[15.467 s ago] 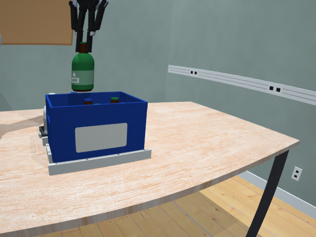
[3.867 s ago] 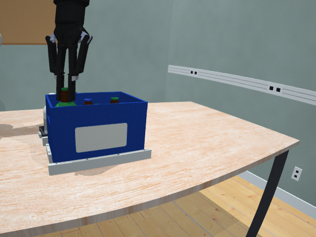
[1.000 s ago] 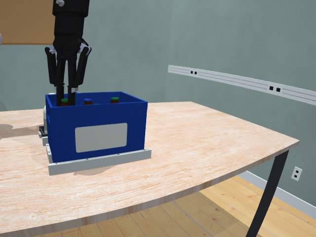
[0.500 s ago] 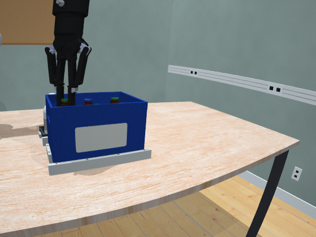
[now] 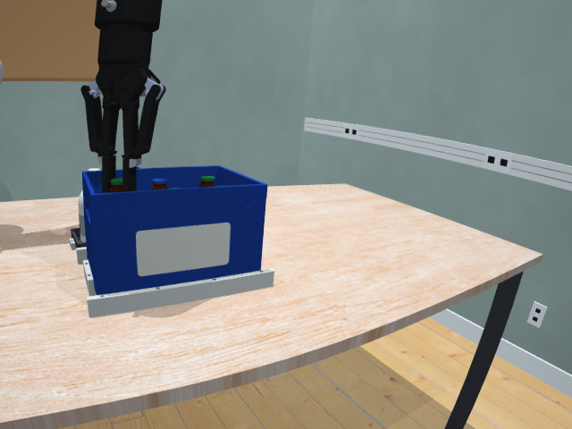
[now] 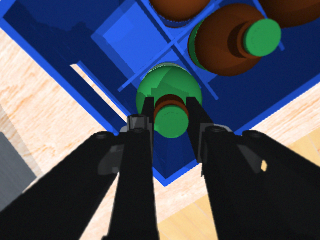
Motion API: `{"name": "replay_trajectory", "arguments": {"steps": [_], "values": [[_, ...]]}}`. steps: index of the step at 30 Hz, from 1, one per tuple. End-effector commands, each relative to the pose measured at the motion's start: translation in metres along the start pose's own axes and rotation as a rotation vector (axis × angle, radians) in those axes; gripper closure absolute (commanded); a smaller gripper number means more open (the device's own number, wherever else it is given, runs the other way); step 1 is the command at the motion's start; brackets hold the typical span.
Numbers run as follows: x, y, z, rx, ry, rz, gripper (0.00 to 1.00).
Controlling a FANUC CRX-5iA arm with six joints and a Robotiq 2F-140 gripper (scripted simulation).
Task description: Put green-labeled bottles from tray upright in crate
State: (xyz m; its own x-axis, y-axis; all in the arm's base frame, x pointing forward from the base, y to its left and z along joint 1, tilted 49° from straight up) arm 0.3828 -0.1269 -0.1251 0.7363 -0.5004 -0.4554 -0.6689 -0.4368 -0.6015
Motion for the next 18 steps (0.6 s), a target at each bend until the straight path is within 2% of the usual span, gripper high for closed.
{"name": "replay_trajectory", "arguments": {"steps": [1, 18], "values": [[0.0005, 0.0002, -0.001, -0.001, 0.002, 0.0, 0.9], [0.0005, 0.0002, 0.0005, -0.001, 0.002, 0.0, 0.9]]}}
Point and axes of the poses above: the point where the finger pads meet when closed, its own z axis out along the fingers, its own x axis across the jaws, y = z × x, the point moved 2 cm from there along -z, back along the fingers, and after that the axes turned 15 degrees about z, right-handed, at the moved point
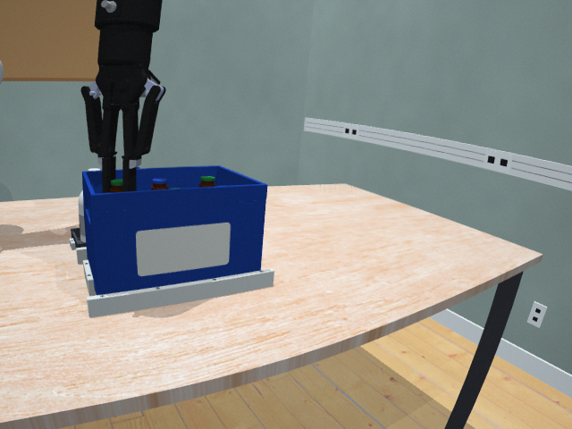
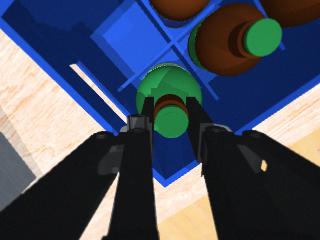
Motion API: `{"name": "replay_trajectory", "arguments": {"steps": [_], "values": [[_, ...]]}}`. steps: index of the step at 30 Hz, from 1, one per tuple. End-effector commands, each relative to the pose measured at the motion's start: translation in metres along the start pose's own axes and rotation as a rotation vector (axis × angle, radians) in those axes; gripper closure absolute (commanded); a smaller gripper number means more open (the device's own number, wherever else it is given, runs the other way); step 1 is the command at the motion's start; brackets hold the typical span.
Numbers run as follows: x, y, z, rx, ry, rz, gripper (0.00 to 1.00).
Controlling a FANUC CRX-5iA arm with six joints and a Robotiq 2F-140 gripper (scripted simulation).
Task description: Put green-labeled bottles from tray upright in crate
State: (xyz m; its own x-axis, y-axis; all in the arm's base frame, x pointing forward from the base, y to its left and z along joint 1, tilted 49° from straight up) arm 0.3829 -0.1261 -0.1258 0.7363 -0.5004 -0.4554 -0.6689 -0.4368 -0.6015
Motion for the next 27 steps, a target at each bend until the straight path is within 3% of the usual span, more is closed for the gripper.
{"name": "replay_trajectory", "arguments": {"steps": [1, 27], "values": [[0.0005, 0.0002, -0.0004, -0.001, 0.002, 0.0, 0.9], [0.0007, 0.0001, 0.0089, -0.001, 0.002, 0.0, 0.9]]}}
Point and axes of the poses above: the point where the finger pads meet when closed, its own z axis out along the fingers, its own x axis across the jaws, y = z × x, the point moved 2 cm from there along -z, back along the fingers, and after that the axes turned 15 degrees about z, right-handed, at the moved point
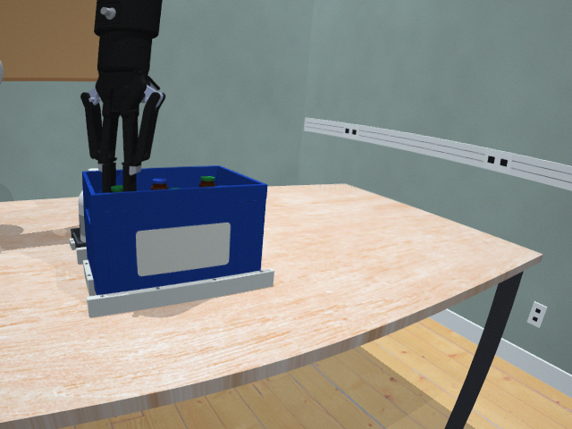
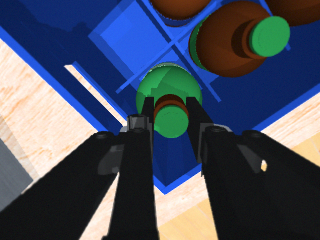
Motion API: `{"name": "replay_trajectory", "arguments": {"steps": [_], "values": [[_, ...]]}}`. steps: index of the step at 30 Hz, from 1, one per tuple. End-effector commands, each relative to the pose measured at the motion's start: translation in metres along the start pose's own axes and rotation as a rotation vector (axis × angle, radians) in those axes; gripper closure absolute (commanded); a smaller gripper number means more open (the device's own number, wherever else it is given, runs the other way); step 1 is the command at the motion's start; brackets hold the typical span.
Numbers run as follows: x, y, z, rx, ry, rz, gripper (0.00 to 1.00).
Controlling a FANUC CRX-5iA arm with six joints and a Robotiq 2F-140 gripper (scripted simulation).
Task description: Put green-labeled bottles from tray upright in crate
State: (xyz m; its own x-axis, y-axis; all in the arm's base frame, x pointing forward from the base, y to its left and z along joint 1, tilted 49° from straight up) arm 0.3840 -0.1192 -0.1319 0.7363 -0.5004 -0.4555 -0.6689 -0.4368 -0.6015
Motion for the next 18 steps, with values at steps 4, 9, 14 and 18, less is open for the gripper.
{"name": "replay_trajectory", "arguments": {"steps": [4, 9, 14, 18], "values": [[0.0006, 0.0002, 0.0016, -0.001, 0.002, 0.0, 0.9], [0.0006, 0.0002, 0.0038, -0.001, 0.002, 0.0, 0.9], [0.0006, 0.0002, 0.0048, -0.001, 0.002, 0.0, 0.9], [0.0006, 0.0001, 0.006, -0.001, 0.002, 0.0, 0.9]]}}
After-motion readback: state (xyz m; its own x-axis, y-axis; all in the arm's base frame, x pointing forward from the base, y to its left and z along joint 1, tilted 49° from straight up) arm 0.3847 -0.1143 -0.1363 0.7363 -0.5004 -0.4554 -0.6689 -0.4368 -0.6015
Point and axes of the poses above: the point where the finger pads meet when closed, its own z axis out along the fingers, its own x axis across the jaws, y = z × x, the point moved 2 cm from there along -z, back along the fingers, and after that the axes turned 15 degrees about z, right-handed, at the moved point
